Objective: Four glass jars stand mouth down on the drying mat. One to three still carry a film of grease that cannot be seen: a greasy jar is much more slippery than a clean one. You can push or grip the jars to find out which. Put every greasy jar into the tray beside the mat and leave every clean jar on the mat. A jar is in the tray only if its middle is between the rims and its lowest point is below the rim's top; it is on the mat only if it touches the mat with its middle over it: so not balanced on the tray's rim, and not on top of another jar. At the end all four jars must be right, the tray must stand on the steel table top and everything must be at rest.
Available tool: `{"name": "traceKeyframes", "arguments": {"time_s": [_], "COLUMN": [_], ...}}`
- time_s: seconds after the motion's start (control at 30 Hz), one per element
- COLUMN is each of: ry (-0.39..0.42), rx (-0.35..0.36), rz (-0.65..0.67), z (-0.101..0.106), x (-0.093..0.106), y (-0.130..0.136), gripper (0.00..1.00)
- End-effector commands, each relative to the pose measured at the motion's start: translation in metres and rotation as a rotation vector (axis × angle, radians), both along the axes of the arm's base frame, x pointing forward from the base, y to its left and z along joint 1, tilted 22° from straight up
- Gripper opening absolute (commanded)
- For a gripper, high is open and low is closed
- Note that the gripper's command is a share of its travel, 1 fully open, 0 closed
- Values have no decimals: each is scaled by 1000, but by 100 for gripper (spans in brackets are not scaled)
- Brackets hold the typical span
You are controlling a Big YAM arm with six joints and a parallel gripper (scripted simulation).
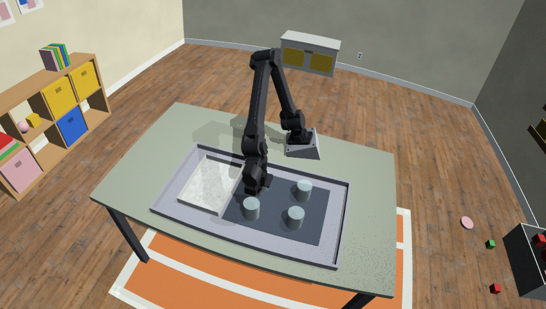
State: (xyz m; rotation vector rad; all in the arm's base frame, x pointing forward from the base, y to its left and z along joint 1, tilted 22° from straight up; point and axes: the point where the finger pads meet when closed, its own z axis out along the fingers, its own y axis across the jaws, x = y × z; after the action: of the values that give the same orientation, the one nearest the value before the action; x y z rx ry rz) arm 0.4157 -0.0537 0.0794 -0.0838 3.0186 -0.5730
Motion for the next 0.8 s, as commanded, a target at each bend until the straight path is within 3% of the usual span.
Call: {"name": "traceKeyframes", "arguments": {"time_s": [0.0, 0.4, 0.47, 0.53, 0.77], "ry": [-27, -27, -27, -27, -27], "rx": [3, 3, 3, 3, 3], "rz": [5, 5, 5, 5, 5], "z": [7, 7, 21, 21, 71], "x": [5, 5, 4, 4, -2], "y": [-3, -3, 3, 3, 22], "gripper": [0, 0, 0, 0, 0]}}
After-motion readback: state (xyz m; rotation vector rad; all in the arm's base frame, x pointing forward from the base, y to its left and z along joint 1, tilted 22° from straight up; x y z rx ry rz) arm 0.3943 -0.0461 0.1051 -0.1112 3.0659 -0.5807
